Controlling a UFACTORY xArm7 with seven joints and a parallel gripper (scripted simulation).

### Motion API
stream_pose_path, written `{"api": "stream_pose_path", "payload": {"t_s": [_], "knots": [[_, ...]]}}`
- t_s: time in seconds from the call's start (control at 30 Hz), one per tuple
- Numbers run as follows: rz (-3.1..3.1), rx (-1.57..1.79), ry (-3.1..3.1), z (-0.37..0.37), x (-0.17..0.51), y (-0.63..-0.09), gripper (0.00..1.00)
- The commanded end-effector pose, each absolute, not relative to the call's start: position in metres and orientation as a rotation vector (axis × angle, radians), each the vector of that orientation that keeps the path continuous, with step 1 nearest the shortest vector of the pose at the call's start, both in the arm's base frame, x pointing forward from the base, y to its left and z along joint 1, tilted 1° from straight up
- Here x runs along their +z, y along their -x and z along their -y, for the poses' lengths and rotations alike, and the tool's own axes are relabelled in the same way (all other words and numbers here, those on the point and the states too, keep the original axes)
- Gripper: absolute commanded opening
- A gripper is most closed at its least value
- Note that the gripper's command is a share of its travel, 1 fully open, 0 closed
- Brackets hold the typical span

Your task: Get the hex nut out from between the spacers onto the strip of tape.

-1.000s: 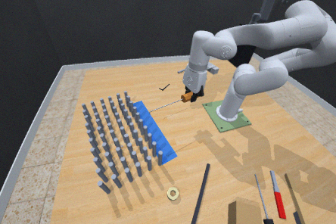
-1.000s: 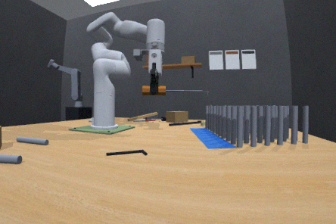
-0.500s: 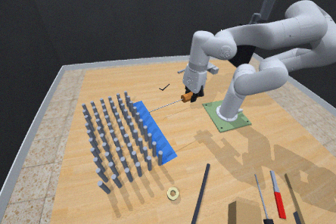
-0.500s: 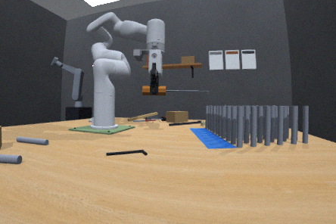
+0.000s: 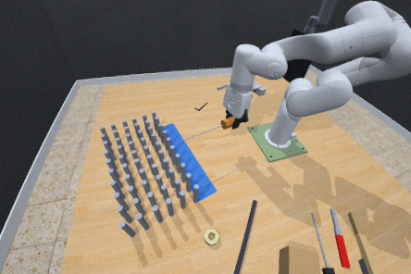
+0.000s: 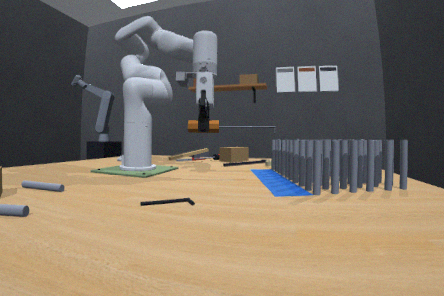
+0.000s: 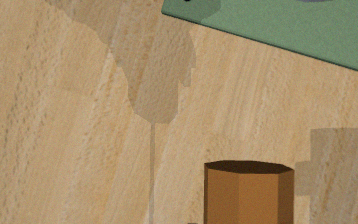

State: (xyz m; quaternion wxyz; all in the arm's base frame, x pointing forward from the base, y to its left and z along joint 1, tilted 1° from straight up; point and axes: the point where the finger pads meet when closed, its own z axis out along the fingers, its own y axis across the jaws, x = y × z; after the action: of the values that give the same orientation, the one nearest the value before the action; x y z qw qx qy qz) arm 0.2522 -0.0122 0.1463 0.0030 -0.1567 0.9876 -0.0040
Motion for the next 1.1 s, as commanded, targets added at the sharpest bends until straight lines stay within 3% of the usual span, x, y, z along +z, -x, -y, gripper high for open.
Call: {"api": "stream_pose_path", "payload": {"t_s": [0.0, 1.07], "knots": [[-3.093, -0.013, 0.492, 0.012, 0.129, -0.254, 0.00], [-3.093, -0.013, 0.492, 0.012, 0.058, -0.256, 0.00]]}}
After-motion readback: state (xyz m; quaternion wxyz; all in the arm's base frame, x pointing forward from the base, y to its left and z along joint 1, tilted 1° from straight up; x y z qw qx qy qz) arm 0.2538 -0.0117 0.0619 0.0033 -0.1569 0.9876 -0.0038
